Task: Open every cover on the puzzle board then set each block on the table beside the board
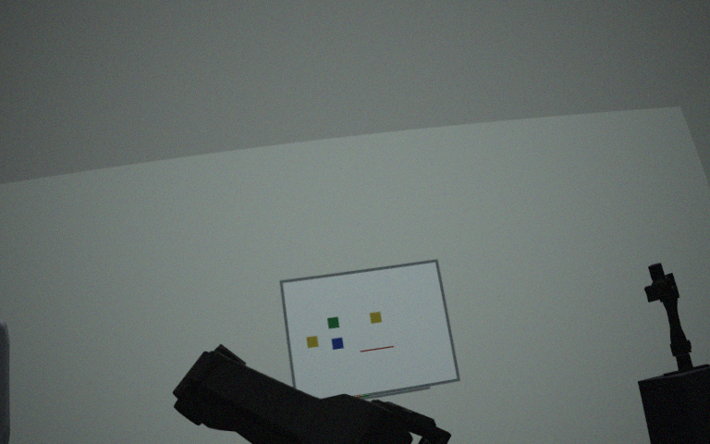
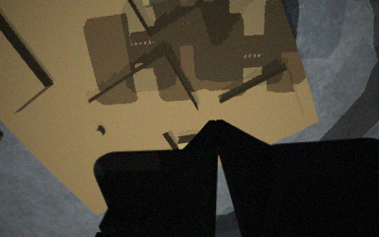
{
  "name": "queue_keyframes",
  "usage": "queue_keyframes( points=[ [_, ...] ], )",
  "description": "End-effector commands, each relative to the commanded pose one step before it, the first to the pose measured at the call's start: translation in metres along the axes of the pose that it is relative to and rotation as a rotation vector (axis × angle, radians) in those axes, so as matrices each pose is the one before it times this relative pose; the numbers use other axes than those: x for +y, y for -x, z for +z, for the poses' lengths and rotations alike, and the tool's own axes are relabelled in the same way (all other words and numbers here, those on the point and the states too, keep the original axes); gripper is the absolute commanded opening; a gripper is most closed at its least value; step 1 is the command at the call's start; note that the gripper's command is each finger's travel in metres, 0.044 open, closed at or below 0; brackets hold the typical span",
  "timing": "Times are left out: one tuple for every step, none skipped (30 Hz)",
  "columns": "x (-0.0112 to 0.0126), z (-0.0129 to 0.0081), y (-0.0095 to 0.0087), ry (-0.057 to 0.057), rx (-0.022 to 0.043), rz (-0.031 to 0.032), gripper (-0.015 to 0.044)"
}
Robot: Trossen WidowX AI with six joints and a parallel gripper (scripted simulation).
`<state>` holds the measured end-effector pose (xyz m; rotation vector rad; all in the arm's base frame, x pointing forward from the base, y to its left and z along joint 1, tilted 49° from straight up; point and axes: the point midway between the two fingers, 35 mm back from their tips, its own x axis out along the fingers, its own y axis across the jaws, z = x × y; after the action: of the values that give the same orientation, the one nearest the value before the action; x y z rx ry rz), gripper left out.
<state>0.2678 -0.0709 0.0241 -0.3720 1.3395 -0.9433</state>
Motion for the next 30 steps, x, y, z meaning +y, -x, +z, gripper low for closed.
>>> queue_keyframes(
  points=[
    [0.02315, 0.02348, 0.00523, 0.8682, -0.00042, 0.00868, 0.0000],
    [-0.00003, 0.00160, 0.00019, 0.0523, -0.00010, 0.00002, 0.0000],
    [-0.00010, 0.00162, 0.00019, 0.0523, -0.00011, 0.00002, 0.0000],
    [-0.00018, 0.00162, 0.00019, 0.0519, -0.00011, 0.00001, 0.0000],
    [-0.00025, 0.00159, 0.00018, 0.0514, -0.00010, 0.00000, 0.0000],
    [-0.00032, 0.00156, 0.00018, 0.0513, -0.00010, 0.00000, 0.0000],
    [-0.00067, 0.00267, 0.00029, 0.0524, -0.00017, -0.00001, 0.0000],
    [-0.00044, 0.00146, 0.00016, 0.0519, -0.00009, -0.00001, 0.0000],
    [-0.00051, 0.00145, 0.00015, 0.0522, -0.00009, -0.00002, 0.0000],
    [-0.00058, 0.00143, 0.00015, 0.0520, -0.00009, -0.00002, 0.0000],
    [-0.00064, 0.00139, 0.00015, 0.0514, -0.00009, -0.00003, 0.0000],
    [-0.00069, 0.00134, 0.00014, 0.0516, -0.00008, -0.00003, 0.0000],
    [-0.00076, 0.00131, 0.00014, 0.0519, -0.00008, -0.00004, 0.0000],
    [-0.00082, 0.00128, 0.00014, 0.0521, -0.00008, -0.00004, 0.0000],
    [-0.00088, 0.00125, 0.00013, 0.0520, -0.00008, -0.00004, 0.0000],
    [-0.00094, 0.00120, 0.00013, 0.0516, -0.00007, -0.00005, 0.0000],
    [-0.00143, 0.00166, 0.00018, 0.0525, -0.00010, -0.00007, 0.0000],
    [-0.00093, 0.00099, 0.00011, 0.0522, -0.00006, -0.00005, 0.0000],
    [-0.00096, 0.00093, 0.00010, 0.0514, -0.00005, -0.00005, 0.0000],
    [-0.00096, 0.00085, 0.00009, 0.0511, -0.00005, -0.00005, 0.0000],
    [-0.00082, 0.00065, 0.00008, 0.0518, -0.00004, -0.00004, 0.0000],
    [-0.00081, 0.00059, 0.00007, 0.0513, -0.00003, -0.00004, 0.0000],
    [-0.00065, 0.00042, 0.00005, 0.0372, -0.00002, -0.00003, 0.0000],
    [-0.00025, 0.00015, 0.00002, 0.0113, -0.00001, -0.00001, 0.0000],
    [0.00000, 0.00000, 0.00000, 0.0000, 0.00000, 0.00000, 0.0000],
    [0.00000, 0.00000, 0.00000, 0.0000, 0.00000, 0.00000, 0.0000],
    [0.00000, 0.00000, 0.00000, 0.0000, 0.00000, 0.00000, 0.0000],
    [0.00000, 0.00000, 0.00000, 0.0000, 0.00000, 0.00000, 0.0000],
    [0.00000, 0.00000, 0.00000, 0.0000, 0.00000, 0.00000, 0.0000],
    [0.00000, 0.00000, 0.00000, 0.0000, 0.00000, 0.00000, 0.0000]
  ],
)
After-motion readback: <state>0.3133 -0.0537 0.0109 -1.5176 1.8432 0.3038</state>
